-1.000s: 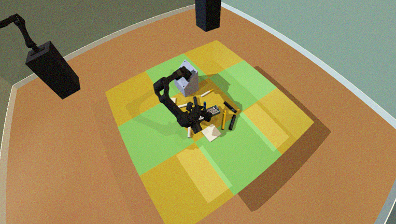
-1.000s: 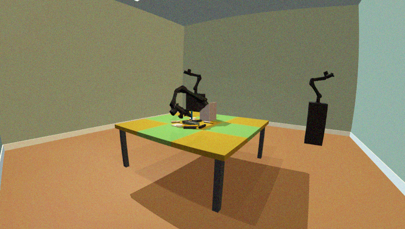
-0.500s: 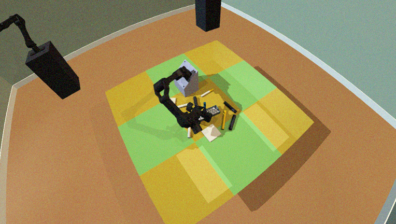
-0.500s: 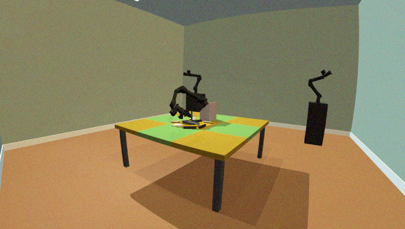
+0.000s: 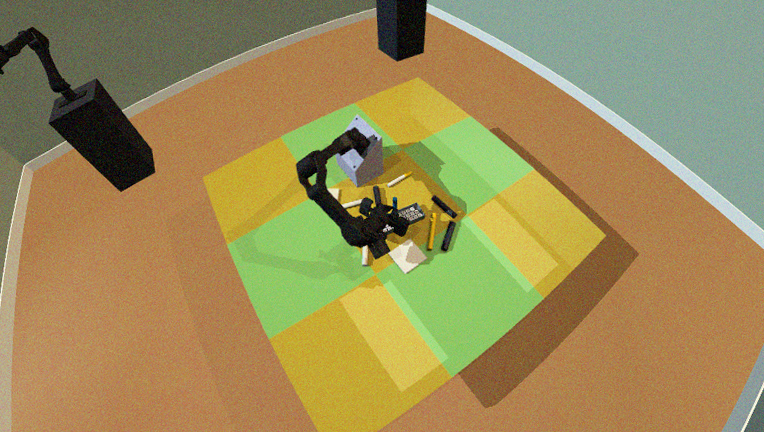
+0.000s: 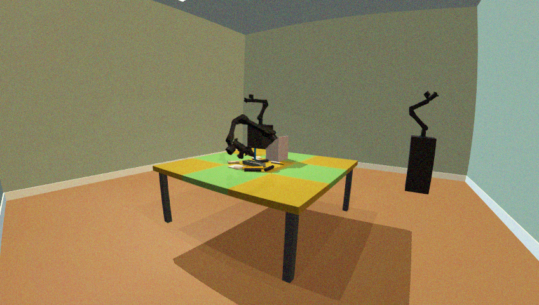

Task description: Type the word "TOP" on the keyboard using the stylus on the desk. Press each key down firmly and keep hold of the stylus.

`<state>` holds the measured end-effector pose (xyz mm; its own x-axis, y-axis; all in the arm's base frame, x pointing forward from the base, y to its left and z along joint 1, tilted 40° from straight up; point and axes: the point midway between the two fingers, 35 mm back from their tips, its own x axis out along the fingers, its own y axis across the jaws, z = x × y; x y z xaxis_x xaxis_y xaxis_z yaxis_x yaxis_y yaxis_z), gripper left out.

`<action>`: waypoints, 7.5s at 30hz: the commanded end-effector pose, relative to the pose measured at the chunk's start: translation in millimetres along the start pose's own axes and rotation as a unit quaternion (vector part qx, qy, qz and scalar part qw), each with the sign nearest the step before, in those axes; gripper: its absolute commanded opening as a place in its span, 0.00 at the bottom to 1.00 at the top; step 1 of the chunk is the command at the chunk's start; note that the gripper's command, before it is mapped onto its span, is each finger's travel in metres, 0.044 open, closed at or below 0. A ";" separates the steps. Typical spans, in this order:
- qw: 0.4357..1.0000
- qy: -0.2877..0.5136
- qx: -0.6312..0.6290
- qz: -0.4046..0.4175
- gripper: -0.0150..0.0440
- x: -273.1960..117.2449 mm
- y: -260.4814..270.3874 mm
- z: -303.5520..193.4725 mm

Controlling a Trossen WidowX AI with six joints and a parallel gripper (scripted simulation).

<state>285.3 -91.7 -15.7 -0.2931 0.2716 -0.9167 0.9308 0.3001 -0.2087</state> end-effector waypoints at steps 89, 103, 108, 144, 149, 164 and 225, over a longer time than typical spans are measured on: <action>1.000 0.000 -0.001 -0.002 0.39 21.9 39.8 -22.6; 1.000 0.000 0.000 -0.002 0.39 23.4 39.8 -20.0; 1.000 0.000 0.000 -0.002 0.39 24.2 39.8 -18.7; 1.000 0.001 -0.001 -0.002 0.39 8.5 38.4 -47.5; 1.000 -0.004 -0.007 0.000 0.37 8.2 40.5 -45.1; 1.000 0.002 -0.001 -0.001 0.25 29.7 77.3 -63.8; 1.000 0.001 -0.001 -0.001 0.39 47.2 78.2 -33.7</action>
<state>336.7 -22.1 -62.4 -0.2970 0.2777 -0.9136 0.9303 0.2999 -0.2112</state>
